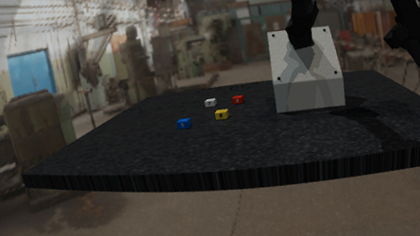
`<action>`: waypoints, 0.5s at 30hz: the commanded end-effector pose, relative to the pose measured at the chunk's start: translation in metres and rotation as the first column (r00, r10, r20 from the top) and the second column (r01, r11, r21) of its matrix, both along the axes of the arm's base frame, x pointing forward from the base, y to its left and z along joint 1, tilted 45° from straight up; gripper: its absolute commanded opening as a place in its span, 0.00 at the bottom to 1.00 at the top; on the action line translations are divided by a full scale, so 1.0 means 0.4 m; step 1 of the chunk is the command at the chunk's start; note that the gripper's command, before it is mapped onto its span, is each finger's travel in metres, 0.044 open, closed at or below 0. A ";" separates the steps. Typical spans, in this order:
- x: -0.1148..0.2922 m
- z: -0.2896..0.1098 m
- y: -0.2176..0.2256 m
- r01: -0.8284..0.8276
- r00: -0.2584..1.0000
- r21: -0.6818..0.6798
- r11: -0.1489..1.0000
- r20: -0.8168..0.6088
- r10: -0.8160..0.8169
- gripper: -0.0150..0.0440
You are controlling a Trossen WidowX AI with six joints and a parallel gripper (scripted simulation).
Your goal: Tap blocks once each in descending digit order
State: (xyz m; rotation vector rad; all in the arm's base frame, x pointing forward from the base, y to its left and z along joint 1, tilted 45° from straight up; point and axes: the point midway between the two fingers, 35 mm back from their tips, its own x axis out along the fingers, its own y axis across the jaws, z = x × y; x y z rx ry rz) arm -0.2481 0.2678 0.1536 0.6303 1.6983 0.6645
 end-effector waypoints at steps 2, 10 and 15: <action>0.091 0.021 0.093 -0.021 0.994 0.025 0.999 0.110 0.018 0.93; 0.299 0.045 0.221 -0.051 0.948 0.040 0.998 0.316 0.036 0.93; 0.445 0.062 0.272 -0.071 0.897 0.032 0.997 0.439 0.050 0.93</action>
